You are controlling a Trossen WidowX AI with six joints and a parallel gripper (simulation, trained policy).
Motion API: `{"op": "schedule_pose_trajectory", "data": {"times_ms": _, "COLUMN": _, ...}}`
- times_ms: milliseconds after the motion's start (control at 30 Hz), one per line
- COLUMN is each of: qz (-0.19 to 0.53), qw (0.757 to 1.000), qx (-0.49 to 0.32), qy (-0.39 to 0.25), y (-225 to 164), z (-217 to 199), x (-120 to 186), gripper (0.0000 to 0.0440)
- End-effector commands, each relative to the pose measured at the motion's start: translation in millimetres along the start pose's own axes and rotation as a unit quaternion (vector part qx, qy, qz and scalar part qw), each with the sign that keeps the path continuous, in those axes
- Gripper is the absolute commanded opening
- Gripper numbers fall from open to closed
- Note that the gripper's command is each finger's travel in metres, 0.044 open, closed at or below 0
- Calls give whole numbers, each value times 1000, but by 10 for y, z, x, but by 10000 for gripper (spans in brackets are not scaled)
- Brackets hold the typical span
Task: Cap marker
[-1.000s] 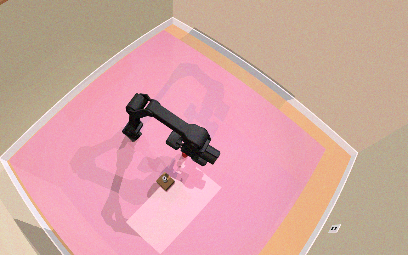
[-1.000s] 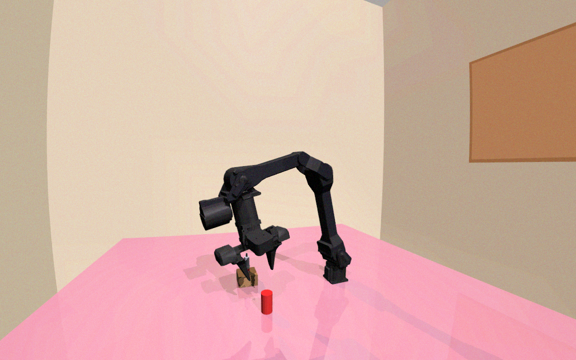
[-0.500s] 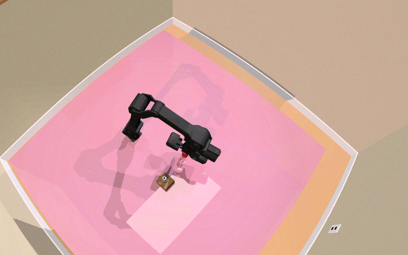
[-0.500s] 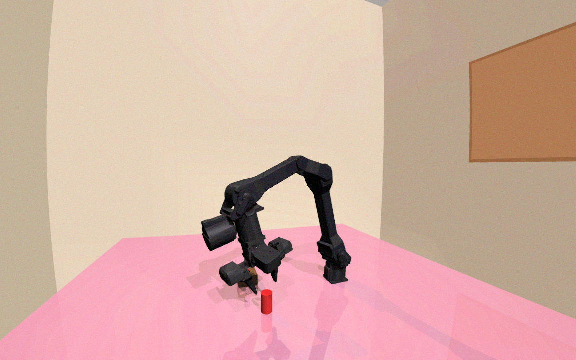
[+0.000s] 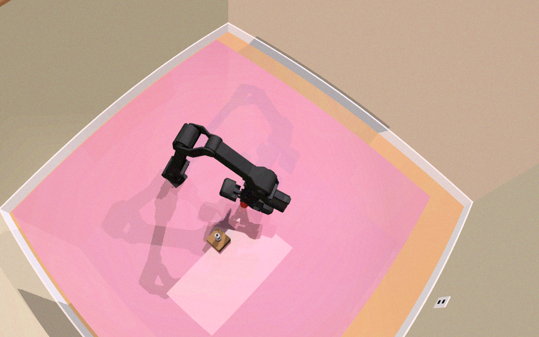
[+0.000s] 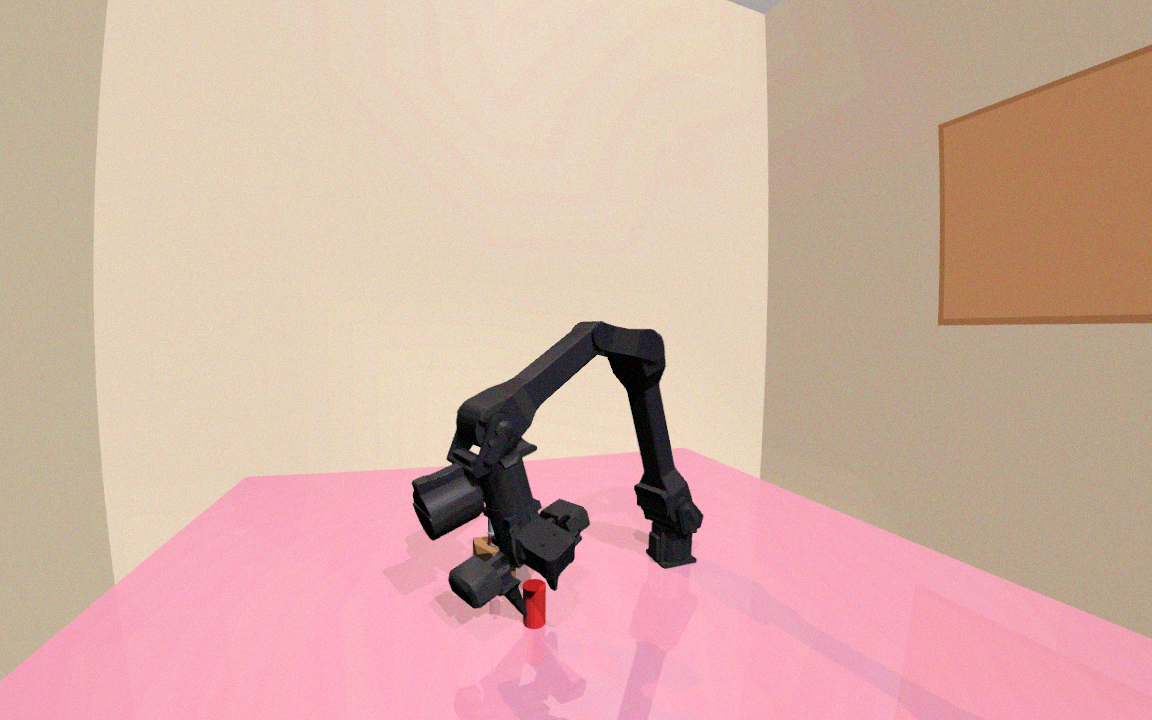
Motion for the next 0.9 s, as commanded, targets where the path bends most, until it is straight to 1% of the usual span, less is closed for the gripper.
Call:
{"op": "schedule_pose_trajectory", "data": {"times_ms": 0, "qz": 9, "qw": 1000, "qx": 9, "qy": -4, "y": 11, "z": 1, "x": -14, "gripper": 205}}
{"op": "schedule_pose_trajectory", "data": {"times_ms": 100, "qz": 16, "qw": 1000, "qx": 14, "qy": -13, "y": 21, "z": 15, "x": 24, "gripper": 128}}
{"op": "schedule_pose_trajectory", "data": {"times_ms": 133, "qz": 17, "qw": 1000, "qx": 13, "qy": -18, "y": 13, "z": 21, "x": 48, "gripper": 119}}
{"op": "schedule_pose_trajectory", "data": {"times_ms": 567, "qz": 37, "qw": 997, "qx": 5, "qy": -72, "y": -105, "z": 91, "x": 448, "gripper": 118}}
{"op": "schedule_pose_trajectory", "data": {"times_ms": 867, "qz": 40, "qw": 995, "qx": -13, "qy": -94, "y": -312, "z": 224, "x": 710, "gripper": 110}}
Point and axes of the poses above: the point midway between the two fingers, 35 mm back from their tips, its own x axis back along the fingers, its own z axis across the jaws, y = z × x, the point moved 10 cm from there along x, back along the fingers, and after that the axes turned 9 degrees about x, right-handed, at the moved point
